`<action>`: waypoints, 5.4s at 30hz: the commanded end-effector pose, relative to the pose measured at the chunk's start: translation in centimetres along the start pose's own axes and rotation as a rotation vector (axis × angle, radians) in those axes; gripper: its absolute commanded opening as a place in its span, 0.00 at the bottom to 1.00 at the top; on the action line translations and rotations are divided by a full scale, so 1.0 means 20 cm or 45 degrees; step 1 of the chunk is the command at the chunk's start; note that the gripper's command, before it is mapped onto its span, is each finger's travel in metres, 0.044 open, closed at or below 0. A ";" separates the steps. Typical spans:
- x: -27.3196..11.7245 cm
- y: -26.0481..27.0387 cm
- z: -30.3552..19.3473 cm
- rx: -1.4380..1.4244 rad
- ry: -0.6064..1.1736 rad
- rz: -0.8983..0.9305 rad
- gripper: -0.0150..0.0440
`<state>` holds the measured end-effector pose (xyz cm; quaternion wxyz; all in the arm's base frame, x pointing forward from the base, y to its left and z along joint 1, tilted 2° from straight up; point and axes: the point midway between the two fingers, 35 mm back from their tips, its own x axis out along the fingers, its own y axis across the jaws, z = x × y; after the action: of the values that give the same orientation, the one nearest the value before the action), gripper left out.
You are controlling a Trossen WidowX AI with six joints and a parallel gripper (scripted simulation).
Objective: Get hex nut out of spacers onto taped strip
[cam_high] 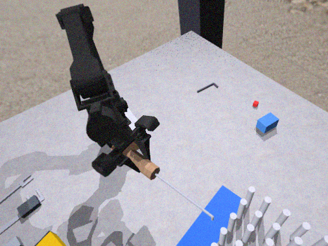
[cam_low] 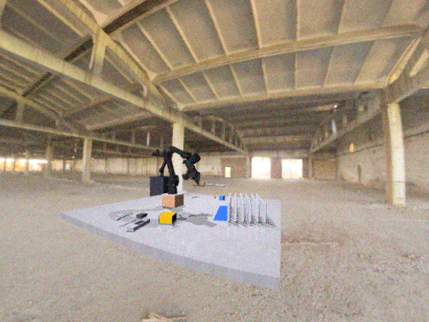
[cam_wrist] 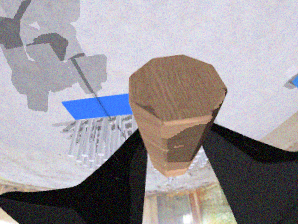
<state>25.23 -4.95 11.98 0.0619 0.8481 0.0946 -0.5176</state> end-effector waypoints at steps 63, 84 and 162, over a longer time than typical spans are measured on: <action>0.74 -0.01 0.29 0.056 0.033 0.005 0.25; 0.77 0.00 0.22 0.056 0.034 0.005 0.25; 0.89 0.01 -0.02 0.057 0.041 0.007 0.25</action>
<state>33.13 -3.31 -3.62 0.0433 0.8578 0.0843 -0.5052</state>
